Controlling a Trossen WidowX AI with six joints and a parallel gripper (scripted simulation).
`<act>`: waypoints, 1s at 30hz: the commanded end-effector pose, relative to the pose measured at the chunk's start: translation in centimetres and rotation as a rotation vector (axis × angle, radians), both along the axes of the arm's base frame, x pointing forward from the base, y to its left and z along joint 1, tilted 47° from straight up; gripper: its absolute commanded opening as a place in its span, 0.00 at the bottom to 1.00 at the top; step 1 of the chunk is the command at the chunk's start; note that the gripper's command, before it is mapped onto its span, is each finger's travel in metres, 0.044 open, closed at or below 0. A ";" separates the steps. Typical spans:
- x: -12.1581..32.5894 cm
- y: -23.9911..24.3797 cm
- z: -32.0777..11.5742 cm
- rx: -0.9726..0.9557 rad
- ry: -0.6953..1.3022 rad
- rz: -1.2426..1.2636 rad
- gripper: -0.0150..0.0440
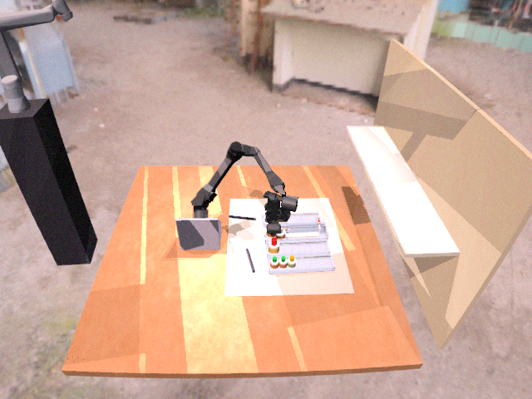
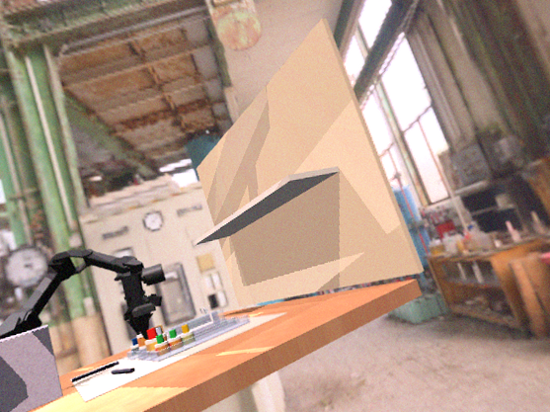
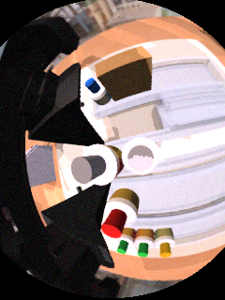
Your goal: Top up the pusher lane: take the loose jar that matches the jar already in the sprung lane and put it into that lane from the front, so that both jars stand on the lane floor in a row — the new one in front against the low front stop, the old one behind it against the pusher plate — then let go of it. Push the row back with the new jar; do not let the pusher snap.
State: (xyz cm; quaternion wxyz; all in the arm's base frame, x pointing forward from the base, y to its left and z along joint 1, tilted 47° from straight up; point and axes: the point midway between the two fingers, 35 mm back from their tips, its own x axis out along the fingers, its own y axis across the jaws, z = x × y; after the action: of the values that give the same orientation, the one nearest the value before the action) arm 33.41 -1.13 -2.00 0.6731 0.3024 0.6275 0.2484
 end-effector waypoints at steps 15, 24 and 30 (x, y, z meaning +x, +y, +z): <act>0.9 0.0 0.2 0.003 -0.026 -0.005 0.25; 0.9 0.2 0.0 0.003 -0.026 -0.005 0.25; 0.9 0.3 -0.1 0.003 -0.026 -0.005 0.25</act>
State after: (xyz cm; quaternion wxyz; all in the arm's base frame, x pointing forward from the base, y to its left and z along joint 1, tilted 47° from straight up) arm 33.77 -0.92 -2.23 0.6746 0.3021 0.6263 0.2477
